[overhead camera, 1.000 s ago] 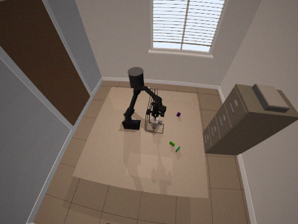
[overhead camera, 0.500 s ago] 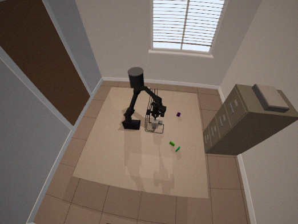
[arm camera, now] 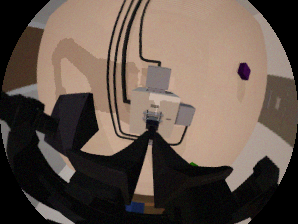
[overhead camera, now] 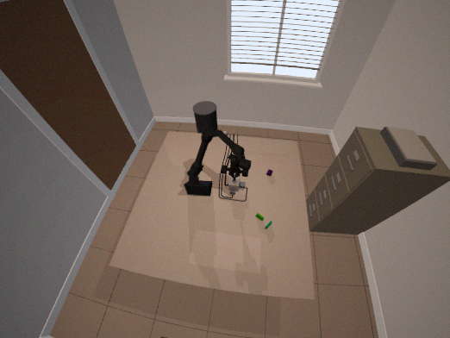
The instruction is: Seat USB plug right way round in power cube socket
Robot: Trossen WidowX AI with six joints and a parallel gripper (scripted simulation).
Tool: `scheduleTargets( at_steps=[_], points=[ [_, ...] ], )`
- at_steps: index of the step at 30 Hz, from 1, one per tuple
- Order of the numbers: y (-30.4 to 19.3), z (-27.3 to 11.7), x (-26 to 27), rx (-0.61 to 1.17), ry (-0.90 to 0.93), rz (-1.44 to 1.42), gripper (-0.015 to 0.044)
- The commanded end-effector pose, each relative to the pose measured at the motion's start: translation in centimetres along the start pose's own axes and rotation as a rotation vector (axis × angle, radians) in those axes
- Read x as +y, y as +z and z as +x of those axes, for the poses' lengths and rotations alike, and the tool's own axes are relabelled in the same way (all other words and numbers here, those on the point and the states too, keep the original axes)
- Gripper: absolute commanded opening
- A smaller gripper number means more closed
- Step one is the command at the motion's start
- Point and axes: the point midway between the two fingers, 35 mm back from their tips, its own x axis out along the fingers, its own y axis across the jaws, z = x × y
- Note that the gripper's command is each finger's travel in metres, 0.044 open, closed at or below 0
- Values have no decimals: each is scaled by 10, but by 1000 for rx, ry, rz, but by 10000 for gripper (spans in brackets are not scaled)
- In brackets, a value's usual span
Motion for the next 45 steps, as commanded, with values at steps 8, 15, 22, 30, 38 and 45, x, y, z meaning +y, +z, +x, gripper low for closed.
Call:
scheduleTargets(
  at_steps=[8,15,22,30,38,45],
  points=[
    [-1,1,0,6,-2,-11,0],
    [-1,2,0,6,-2,-11,0],
    [-1,3,0,6,-2,-11,0],
    [0,4,0,6,-2,-11,0],
    [0,5,0,6,-2,-11,0],
    [0,6,0,6,-2,-11,0]
  ],
)
